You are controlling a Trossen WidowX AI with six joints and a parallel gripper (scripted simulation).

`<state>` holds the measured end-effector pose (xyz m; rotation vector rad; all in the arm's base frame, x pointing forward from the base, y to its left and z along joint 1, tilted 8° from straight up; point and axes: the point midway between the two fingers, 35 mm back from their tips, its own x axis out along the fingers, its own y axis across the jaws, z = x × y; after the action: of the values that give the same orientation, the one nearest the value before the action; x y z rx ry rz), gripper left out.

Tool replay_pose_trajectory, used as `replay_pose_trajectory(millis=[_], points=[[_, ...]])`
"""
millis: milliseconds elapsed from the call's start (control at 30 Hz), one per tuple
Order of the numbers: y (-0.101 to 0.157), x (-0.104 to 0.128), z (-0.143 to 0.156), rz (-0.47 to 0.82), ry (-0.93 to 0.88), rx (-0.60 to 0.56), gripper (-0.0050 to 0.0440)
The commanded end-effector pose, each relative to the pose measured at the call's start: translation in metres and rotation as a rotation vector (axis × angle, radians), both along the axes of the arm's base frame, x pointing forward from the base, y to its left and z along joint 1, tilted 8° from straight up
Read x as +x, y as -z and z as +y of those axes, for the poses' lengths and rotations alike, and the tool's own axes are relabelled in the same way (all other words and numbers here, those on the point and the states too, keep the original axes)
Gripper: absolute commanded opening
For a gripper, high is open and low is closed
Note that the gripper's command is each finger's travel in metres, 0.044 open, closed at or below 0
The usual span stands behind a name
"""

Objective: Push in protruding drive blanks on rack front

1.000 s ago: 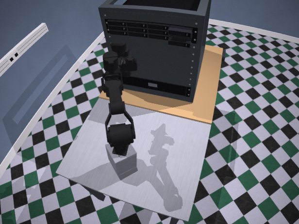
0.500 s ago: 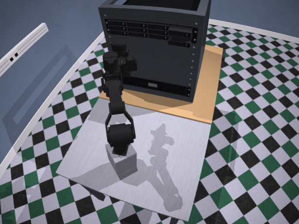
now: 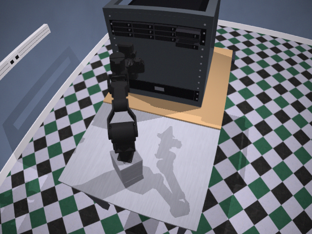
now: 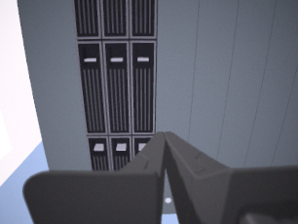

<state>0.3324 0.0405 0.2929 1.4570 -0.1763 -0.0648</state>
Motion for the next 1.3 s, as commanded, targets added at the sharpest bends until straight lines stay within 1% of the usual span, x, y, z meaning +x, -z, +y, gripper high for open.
replay_pose_trajectory(millis=[0,100,367,567,633,1167,1267], points=[[-0.013,0.020,-0.002,-0.025,-0.003,0.011,-0.0050],[-0.013,0.027,-0.003,-0.025,-0.003,0.011,-0.0050],[-0.014,0.032,-0.004,-0.025,-0.003,0.011,-0.0050],[-0.017,0.059,-0.008,-0.025,-0.003,0.011,-0.0050],[-0.017,0.065,-0.009,-0.025,-0.003,0.011,-0.0050],[-0.017,0.066,-0.009,-0.025,-0.003,0.011,-0.0050],[-0.017,0.062,-0.010,-0.024,0.000,0.008,-0.0050]])
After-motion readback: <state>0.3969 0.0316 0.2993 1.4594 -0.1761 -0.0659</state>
